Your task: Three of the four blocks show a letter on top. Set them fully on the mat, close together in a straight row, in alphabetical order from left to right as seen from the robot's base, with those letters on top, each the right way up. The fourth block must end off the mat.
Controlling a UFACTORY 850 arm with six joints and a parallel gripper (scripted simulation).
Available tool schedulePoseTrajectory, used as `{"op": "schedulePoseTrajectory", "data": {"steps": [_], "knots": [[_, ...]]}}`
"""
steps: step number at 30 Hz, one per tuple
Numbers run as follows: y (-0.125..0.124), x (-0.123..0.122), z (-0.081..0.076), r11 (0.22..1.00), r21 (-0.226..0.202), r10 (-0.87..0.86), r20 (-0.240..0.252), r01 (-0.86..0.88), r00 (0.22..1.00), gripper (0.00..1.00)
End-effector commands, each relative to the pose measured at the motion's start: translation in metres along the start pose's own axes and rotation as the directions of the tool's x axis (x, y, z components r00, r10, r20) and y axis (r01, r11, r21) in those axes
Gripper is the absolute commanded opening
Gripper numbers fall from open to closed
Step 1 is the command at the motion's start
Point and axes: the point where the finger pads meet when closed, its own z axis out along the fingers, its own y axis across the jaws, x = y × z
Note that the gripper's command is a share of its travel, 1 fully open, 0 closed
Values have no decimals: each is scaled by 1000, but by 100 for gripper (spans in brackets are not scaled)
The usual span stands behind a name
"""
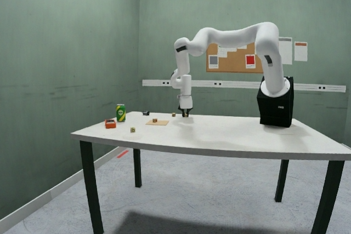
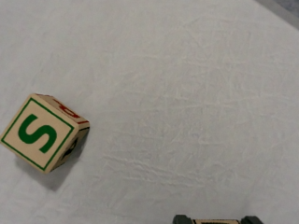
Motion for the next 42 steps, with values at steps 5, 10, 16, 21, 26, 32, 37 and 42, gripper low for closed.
{"op": "schedulePoseTrajectory", "data": {"steps": [5,10,16,21,26,32,37,42], "knots": [[-1,1,-1,1000,1,0,-2,0,1000,23],[-1,1,-1,1000,1,0,-2,0,1000,23],[-1,1,-1,1000,1,0,-2,0,1000,23],[-1,1,-1,1000,1,0,-2,0,1000,23],[-1,1,-4,1000,1,0,-2,0,1000,23],[-1,1,-21,1000,1,0,-2,0,1000,23],[-1,1,-57,1000,1,-1,-2,1,1000,23],[-1,1,-90,1000,1,-1,-2,1,1000,23]]}}
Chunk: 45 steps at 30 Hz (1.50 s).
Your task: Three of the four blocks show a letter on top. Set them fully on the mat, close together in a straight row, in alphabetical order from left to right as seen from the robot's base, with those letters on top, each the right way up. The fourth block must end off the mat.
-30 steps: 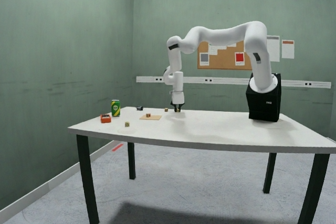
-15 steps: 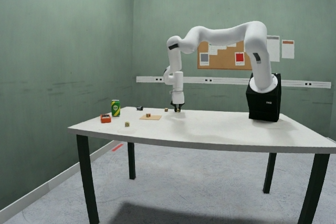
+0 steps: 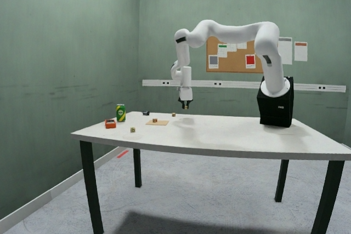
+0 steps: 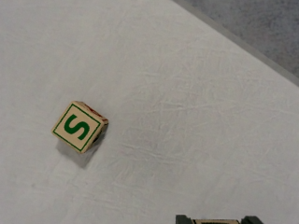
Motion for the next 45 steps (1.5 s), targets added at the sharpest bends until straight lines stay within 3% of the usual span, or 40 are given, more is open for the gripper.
{"op": "schedulePoseTrajectory", "data": {"steps": [1,5,17,19,22,24,26,39,41,45], "knots": [[0,0,-28,1000,0,0,-1,0,1000,23],[0,0,-35,1000,0,0,-1,0,1000,23],[-6,-2,-36,1000,-1,9,-1,-9,1000,23],[-23,-8,-36,999,-3,38,-2,-38,999,23],[-68,-26,-36,993,-8,117,-6,-118,993,23],[-68,-26,-36,993,-8,117,-6,-118,993,23],[-106,-44,-36,983,-10,183,-8,-184,983,23],[-231,-125,-38,914,-5,405,-8,-405,914,23],[-231,-125,-38,914,-5,405,-8,-405,914,23],[-276,-165,-39,873,0,487,-3,-487,873,23]]}}
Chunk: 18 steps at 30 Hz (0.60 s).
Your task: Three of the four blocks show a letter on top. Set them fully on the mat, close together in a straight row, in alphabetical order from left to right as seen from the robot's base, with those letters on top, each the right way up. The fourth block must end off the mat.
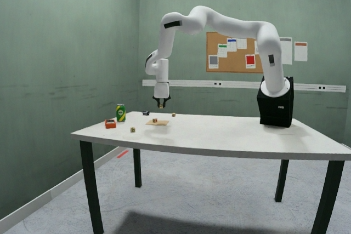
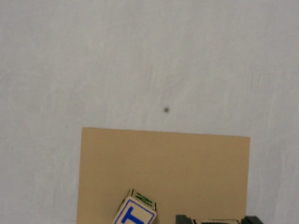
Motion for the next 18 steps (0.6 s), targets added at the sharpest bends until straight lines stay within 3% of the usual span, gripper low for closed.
{"op": "schedulePoseTrajectory", "data": {"steps": [1,18], "knots": [[-26,-52,-3,996,-11,93,-1,-93,996,23],[-29,-61,-3,994,-10,107,0,-107,994,23]]}}
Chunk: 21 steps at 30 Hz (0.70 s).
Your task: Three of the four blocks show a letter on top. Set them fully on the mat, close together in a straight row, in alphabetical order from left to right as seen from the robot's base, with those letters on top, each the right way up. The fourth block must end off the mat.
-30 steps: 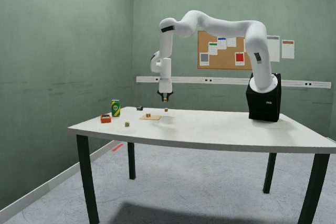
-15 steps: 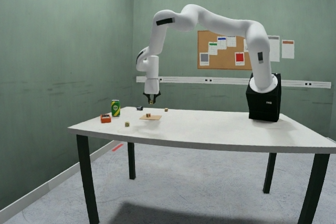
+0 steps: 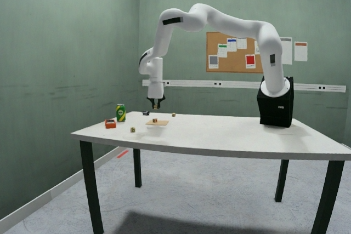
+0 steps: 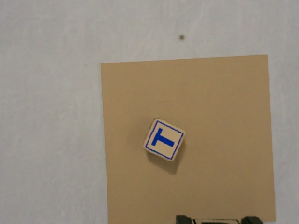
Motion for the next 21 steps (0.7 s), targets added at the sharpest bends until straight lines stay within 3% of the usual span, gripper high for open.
{"op": "schedulePoseTrajectory", "data": {"steps": [1,12,21], "knots": [[-1,0,-1,1000,2,-1,0,1,1000,23],[-1,0,20,1000,2,-1,0,1,1000,23],[-2,0,63,1000,2,-1,0,1,1000,23]]}}
